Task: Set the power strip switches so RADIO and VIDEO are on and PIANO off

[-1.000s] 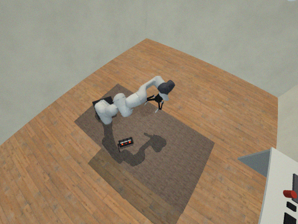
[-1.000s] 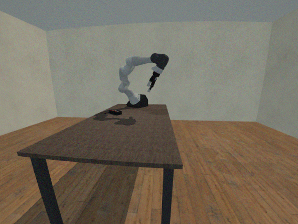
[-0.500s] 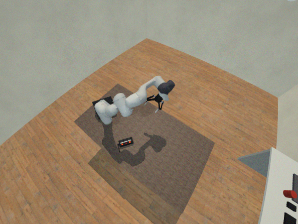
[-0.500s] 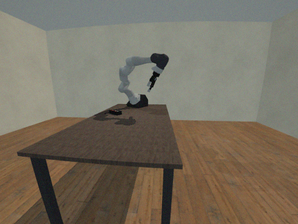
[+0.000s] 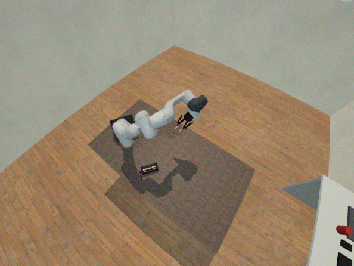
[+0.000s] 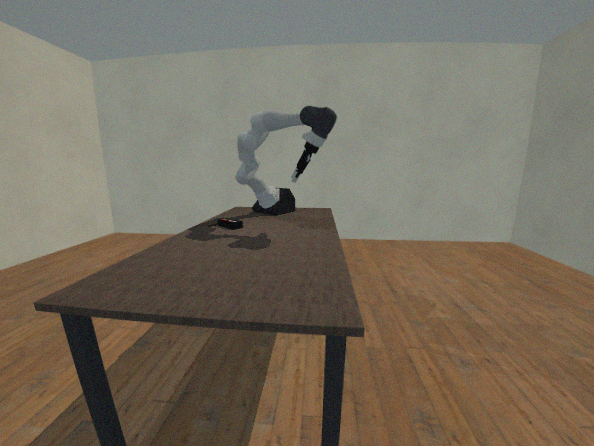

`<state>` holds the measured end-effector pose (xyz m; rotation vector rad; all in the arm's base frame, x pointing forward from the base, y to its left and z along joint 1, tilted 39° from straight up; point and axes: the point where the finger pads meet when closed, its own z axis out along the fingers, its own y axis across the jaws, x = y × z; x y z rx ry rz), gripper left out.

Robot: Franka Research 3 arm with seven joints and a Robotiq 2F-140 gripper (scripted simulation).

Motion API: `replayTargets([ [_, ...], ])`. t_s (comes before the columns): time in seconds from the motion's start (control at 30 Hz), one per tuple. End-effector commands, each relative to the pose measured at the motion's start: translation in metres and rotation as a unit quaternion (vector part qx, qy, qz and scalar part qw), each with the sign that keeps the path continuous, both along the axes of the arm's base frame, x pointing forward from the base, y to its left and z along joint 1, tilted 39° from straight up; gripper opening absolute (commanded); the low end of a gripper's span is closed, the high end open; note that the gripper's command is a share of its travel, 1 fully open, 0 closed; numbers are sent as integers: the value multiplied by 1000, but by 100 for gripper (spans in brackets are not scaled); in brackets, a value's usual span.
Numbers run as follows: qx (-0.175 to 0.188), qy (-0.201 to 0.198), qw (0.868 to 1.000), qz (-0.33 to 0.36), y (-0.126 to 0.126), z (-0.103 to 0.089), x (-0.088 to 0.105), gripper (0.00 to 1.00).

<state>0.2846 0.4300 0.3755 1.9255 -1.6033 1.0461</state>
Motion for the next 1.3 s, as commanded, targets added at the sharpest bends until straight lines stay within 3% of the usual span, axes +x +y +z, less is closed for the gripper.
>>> replayTargets([
  [0.0, 0, 0, 1000, 0, 0, 0, 0, 0],
  [0.47, 1, -1, 1000, -1, 0, 0, 0, 0],
  [0.67, 12, -20, 1000, -14, -8, 8, 11, 0],
  [0.8, 47, -78, 994, -57, -35, 31, 43, 0],
  [0.93, 89, -149, 979, -112, -74, 58, 80, 0],
  [1.1, 106, -176, 970, -134, -92, 68, 93, 0],
  [1.13, 124, -205, 958, -157, -111, 78, 107, 0],
  [1.23, 124, -205, 958, -157, -111, 78, 107, 0],
  [1.27, 142, -235, 944, -182, -133, 87, 121, 0],
])
